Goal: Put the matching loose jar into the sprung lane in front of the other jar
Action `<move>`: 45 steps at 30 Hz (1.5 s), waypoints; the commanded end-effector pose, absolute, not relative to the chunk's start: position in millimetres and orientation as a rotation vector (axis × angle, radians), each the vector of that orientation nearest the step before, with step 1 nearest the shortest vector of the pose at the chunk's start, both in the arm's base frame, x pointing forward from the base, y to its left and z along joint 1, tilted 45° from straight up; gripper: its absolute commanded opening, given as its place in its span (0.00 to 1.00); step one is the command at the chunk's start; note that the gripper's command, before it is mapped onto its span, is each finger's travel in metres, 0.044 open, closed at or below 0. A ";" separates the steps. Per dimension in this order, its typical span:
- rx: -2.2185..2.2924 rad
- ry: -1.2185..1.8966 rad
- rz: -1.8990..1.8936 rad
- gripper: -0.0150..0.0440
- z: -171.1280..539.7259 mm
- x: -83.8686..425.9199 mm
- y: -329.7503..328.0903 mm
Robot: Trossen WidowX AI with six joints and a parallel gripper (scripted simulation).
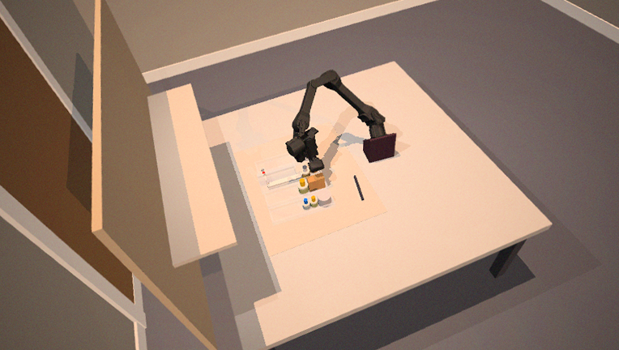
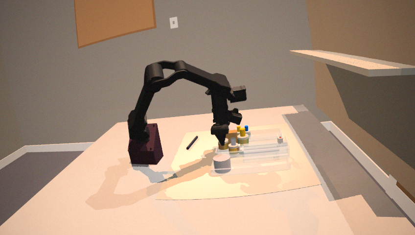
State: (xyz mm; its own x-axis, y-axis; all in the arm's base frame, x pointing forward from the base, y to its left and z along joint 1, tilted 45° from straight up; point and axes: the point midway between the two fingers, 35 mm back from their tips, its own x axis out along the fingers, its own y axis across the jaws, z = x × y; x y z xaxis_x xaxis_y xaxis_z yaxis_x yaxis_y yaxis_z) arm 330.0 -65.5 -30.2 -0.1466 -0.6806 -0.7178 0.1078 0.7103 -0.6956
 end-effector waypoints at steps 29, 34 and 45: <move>-0.482 1.560 -0.743 0.25 -36.7 331.5 -75.7; -0.482 1.560 -0.743 0.25 -37.9 331.1 -76.9; -0.482 1.560 -0.743 0.25 -40.4 330.0 -79.3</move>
